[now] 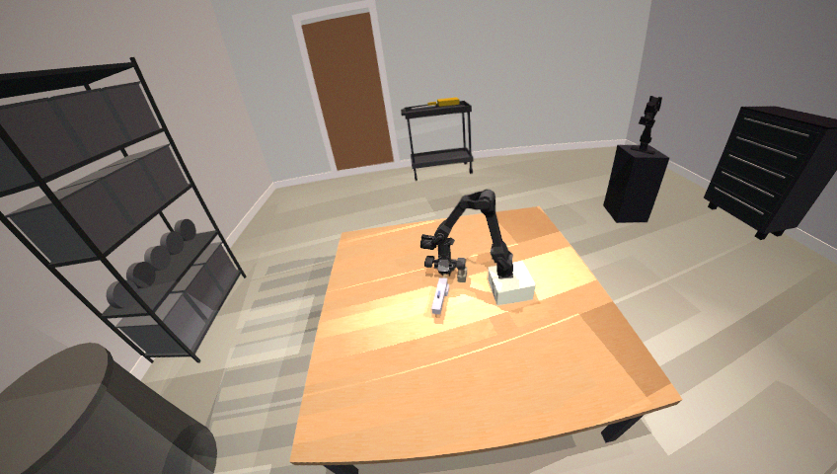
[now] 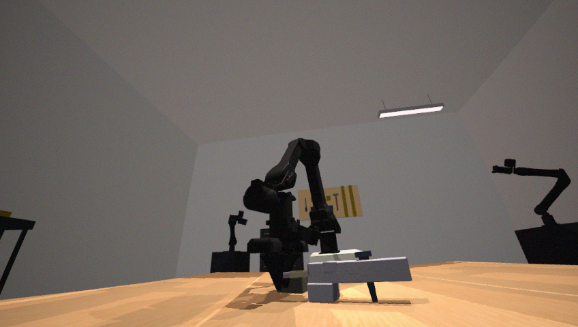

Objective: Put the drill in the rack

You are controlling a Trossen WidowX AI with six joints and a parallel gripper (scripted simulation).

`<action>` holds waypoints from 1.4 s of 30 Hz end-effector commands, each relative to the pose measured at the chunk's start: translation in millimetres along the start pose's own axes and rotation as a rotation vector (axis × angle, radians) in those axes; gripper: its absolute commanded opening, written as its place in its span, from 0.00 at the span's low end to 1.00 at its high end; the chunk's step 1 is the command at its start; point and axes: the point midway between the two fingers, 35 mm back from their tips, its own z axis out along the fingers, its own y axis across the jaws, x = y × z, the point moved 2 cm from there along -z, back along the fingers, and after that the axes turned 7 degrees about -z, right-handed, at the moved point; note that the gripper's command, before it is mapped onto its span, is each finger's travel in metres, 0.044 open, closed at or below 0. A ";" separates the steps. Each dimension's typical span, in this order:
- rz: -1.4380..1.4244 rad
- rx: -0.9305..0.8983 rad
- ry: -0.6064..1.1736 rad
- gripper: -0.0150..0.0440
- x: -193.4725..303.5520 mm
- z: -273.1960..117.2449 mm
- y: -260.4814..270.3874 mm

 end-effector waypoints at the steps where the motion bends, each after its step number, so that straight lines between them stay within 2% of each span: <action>1: 0.002 0.000 0.000 0.65 -0.3 0.0 0.0; 9: 0.001 -0.002 -0.003 1.00 -4.0 1.2 -0.6; 42: 0.001 -0.002 -0.004 1.00 -16.3 5.4 -2.2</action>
